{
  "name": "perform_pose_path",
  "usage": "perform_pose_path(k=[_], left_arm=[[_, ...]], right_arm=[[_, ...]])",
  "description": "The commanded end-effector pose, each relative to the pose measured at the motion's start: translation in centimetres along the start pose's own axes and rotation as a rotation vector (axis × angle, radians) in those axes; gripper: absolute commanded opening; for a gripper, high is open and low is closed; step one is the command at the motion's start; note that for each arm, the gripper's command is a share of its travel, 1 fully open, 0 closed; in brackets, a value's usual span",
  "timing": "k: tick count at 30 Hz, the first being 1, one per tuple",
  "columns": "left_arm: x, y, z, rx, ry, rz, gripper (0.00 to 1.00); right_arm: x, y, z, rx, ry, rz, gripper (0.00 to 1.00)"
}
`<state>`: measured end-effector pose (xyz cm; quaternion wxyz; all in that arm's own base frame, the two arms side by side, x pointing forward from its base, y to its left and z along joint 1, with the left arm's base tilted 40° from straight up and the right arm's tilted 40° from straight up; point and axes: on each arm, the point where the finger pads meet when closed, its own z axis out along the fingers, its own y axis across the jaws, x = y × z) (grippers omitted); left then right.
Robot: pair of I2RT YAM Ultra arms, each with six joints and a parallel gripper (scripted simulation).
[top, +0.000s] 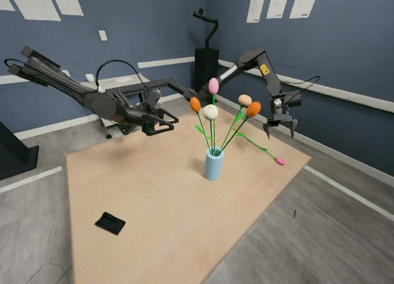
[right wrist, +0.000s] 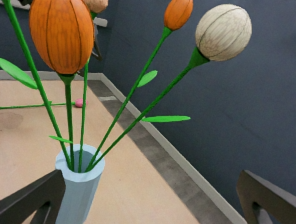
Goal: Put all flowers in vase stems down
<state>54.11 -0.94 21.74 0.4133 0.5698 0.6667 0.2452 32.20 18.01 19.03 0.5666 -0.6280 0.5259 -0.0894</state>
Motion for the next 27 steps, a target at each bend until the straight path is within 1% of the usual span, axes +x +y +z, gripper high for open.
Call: perform_pose_path(k=[1,17,18,19,21,24,27], left_arm=[[-0.6,0.6,-0.3,-0.016,-0.011,0.006,1.00],[-0.6,0.6,-0.3,-0.016,-0.011,0.006,1.00],[1.6,-2.5,1.1,0.063,0.034,-0.016,1.00],[1.2,-1.6,0.9,0.044,0.024,-0.011,1.00],[0.0,-1.1,0.3,0.027,0.000,0.001,1.00],[-0.9,-0.1,-0.5,-0.005,-0.020,0.012,1.00],[-1.0,-0.2,-0.5,0.001,-0.020,0.011,1.00]], right_arm=[[-0.4,-0.4,0.0,0.009,-0.010,-0.006,1.00],[-0.4,-0.4,0.0,0.009,-0.010,-0.006,1.00],[1.6,1.9,0.2,-0.046,0.040,0.024,1.00],[0.9,1.1,0.2,-0.031,0.024,0.015,1.00],[-0.3,0.4,0.1,-0.013,-0.011,-0.003,1.00],[-0.4,0.1,0.0,-0.004,-0.015,-0.006,1.00],[-0.4,0.1,0.0,-0.004,-0.015,-0.006,1.00]])
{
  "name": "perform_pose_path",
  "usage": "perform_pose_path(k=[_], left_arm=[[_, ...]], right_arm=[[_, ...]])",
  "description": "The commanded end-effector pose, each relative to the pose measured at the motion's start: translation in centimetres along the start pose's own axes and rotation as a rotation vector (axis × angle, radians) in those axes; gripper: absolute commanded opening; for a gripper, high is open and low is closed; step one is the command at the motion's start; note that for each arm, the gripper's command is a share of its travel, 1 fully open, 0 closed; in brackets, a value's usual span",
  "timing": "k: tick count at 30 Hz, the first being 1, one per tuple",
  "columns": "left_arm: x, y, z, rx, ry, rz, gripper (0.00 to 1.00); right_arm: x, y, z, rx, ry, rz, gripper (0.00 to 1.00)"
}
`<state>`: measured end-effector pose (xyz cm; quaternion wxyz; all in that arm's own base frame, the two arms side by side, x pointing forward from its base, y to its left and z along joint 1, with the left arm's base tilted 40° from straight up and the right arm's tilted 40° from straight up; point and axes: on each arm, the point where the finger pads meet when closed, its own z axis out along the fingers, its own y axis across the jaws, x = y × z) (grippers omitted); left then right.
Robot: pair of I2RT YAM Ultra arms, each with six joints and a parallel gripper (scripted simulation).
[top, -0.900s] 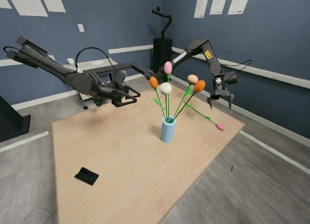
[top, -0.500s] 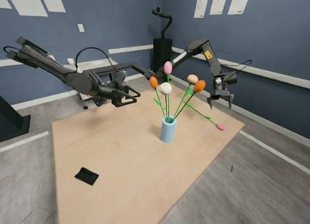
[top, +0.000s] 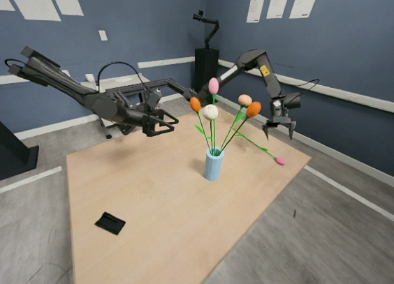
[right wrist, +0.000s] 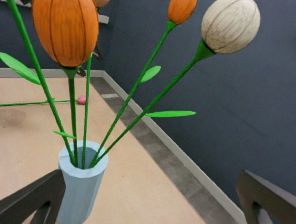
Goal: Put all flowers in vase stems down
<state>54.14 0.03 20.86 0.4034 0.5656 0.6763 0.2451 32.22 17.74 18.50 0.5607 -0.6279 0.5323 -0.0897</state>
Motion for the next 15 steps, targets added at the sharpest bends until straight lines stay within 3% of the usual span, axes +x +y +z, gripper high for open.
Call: perform_pose_path(k=[1,15], left_arm=[[-2.1,0.2,-1.0,-0.011,-0.043,0.023,1.00],[-2.5,1.3,-1.6,-0.029,-0.047,0.009,1.00]], right_arm=[[-0.9,-0.2,0.0,0.004,-0.029,-0.013,1.00],[-1.5,-1.7,-0.2,0.026,-0.033,-0.005,1.00]])
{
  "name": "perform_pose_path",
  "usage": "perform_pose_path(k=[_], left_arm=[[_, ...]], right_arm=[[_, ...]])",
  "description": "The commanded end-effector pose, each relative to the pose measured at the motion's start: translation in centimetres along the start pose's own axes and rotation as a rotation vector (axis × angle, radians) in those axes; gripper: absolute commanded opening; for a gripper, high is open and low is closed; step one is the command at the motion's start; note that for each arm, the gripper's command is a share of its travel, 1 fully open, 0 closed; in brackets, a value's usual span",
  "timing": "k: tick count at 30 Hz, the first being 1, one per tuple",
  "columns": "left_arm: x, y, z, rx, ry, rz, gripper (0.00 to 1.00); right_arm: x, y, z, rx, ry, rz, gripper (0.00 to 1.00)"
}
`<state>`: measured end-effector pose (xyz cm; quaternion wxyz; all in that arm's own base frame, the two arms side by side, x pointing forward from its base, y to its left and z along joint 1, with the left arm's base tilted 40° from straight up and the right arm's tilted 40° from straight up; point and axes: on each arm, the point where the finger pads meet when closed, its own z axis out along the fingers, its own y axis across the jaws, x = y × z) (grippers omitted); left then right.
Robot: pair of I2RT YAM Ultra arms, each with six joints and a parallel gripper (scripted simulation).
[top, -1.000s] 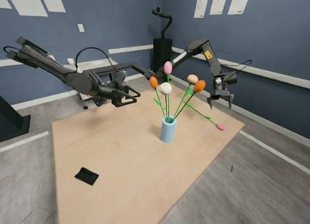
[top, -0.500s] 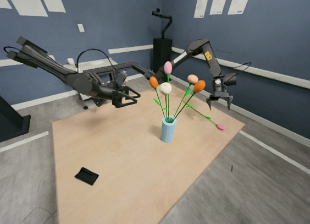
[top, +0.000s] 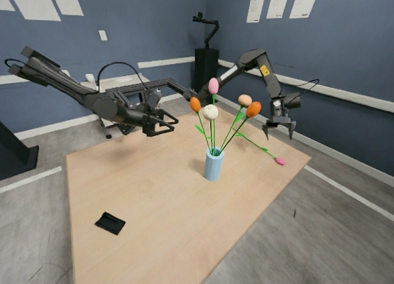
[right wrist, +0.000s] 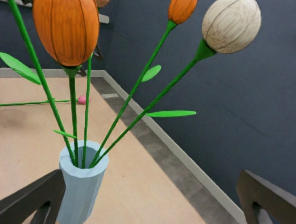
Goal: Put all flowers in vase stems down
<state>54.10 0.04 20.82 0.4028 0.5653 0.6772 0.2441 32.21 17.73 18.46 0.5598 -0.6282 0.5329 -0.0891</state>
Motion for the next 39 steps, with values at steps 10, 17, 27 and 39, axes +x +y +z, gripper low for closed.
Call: perform_pose_path(k=[10,17,27,39], left_arm=[[-3.0,3.4,-3.0,-0.067,-0.047,-0.029,1.00],[-3.4,5.2,-5.6,-0.096,-0.036,-0.110,1.00],[-4.6,8.4,-10.8,-0.160,-0.046,-0.250,1.00],[-6.6,12.6,-22.4,-0.283,-0.100,-0.533,1.00]], right_arm=[[-1.9,-2.9,-0.5,0.036,-0.025,0.032,1.00],[-3.1,-6.2,-1.6,0.082,-0.012,0.093,1.00],[-4.7,-10.5,-2.9,0.115,0.009,0.217,1.00],[-9.3,-18.8,-9.7,0.238,-0.001,0.450,1.00]])
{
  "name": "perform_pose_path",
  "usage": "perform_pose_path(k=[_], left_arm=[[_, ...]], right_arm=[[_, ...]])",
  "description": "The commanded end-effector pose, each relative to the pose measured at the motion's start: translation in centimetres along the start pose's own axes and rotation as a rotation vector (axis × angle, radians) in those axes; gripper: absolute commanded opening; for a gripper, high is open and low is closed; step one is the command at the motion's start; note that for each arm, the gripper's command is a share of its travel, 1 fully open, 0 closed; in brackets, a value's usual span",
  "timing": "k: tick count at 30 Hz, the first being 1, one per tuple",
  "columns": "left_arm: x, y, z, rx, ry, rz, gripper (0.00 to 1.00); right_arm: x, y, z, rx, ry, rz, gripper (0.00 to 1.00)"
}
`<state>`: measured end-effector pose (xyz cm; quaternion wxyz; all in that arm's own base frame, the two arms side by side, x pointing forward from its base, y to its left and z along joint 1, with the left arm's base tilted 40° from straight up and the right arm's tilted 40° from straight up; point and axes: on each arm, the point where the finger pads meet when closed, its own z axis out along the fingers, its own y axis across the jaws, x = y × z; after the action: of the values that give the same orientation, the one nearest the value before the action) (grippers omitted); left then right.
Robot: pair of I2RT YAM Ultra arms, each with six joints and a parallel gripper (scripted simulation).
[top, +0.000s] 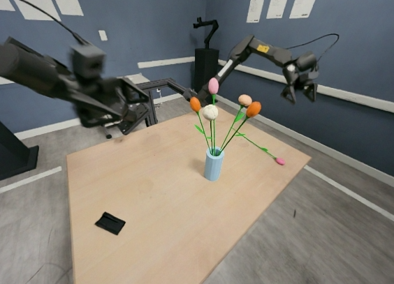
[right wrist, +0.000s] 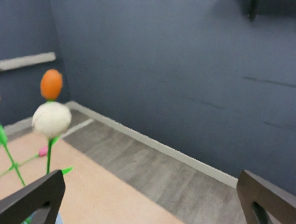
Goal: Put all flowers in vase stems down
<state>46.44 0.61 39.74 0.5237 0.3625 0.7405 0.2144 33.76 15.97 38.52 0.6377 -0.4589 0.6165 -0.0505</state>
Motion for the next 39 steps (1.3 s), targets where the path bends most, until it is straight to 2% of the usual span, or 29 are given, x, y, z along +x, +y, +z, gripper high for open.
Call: perform_pose_path(k=[1,2,5,6,10,19,22,25,30,33,36,39], left_arm=[[-3.8,2.3,-6.0,-0.054,-0.056,-0.130,1.00],[-4.1,2.7,-7.0,-0.064,-0.062,-0.157,1.00],[-4.3,2.8,-7.6,-0.067,-0.062,-0.184,1.00],[-4.7,3.3,-9.1,-0.081,-0.074,-0.210,1.00],[-5.7,4.3,-13.6,-0.120,-0.106,-0.315,1.00],[-6.9,5.3,-23.0,-0.187,-0.183,-0.536,1.00],[-6.8,5.2,-23.1,-0.183,-0.176,-0.560,1.00],[-7.0,5.2,-26.8,-0.210,-0.219,-0.620,1.00],[-6.9,4.9,-30.6,-0.230,-0.258,-0.709,1.00],[-6.8,4.7,-32.4,-0.239,-0.278,-0.752,1.00],[-6.6,4.5,-33.6,-0.246,-0.287,-0.788,1.00],[-6.6,4.5,-33.1,-0.237,-0.277,-0.799,1.00]], right_arm=[[-2.7,-2.0,-2.7,0.017,0.018,0.125,1.00],[-3.3,-2.6,-3.2,0.026,0.018,0.147,1.00],[-3.5,-2.9,-3.3,0.027,0.028,0.172,1.00],[-3.7,-3.3,-3.4,0.029,0.037,0.197,1.00],[-6.9,-5.7,-7.9,0.095,-0.005,0.278,1.00],[-10.1,-8.4,-13.8,0.166,-0.020,0.467,1.00],[-10.3,-8.6,-14.2,0.170,-0.016,0.487,1.00],[-10.8,-9.1,-15.8,0.187,-0.018,0.542,1.00],[-12.2,-9.7,-20.3,0.233,-0.066,0.613,1.00],[-12.5,-9.9,-21.4,0.244,-0.068,0.651,1.00],[-12.7,-10.0,-23.0,0.264,-0.081,0.681,1.00],[-12.7,-10.0,-22.7,0.256,-0.074,0.690,1.00]])
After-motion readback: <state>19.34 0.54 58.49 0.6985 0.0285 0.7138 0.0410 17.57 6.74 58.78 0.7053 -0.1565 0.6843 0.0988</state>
